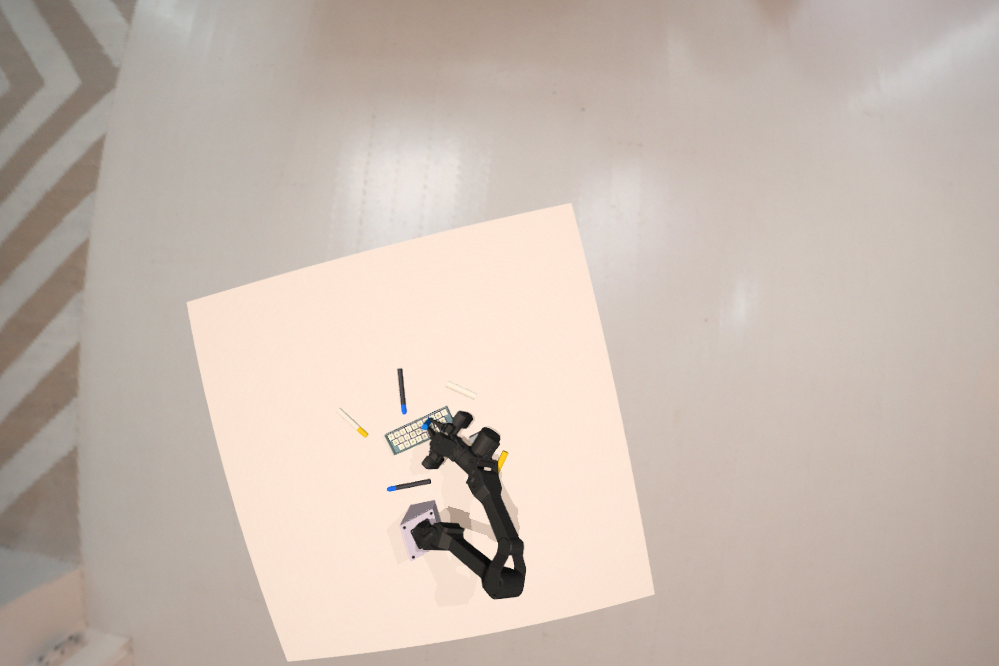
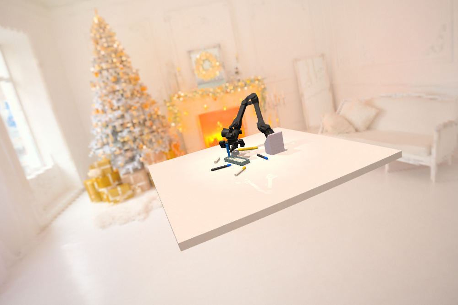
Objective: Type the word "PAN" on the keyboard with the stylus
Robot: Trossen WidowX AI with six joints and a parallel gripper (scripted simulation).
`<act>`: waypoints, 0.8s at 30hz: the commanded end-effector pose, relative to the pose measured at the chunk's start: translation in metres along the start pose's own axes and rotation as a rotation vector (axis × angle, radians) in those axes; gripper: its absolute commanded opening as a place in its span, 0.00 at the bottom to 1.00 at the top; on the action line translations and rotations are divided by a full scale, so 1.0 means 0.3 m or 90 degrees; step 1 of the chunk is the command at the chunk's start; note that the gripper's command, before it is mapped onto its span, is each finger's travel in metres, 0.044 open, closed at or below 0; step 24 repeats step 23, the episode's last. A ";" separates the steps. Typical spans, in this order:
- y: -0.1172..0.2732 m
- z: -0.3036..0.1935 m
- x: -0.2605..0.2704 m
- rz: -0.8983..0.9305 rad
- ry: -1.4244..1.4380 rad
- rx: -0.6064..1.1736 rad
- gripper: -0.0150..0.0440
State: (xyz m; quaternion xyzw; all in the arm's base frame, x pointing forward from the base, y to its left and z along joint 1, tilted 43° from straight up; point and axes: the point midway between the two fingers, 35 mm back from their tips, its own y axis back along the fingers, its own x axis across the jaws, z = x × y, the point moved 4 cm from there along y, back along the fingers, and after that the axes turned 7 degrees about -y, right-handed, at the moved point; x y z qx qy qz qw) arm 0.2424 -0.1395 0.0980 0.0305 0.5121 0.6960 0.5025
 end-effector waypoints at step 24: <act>0.059 0.105 0.015 0.003 -0.001 0.000 0.39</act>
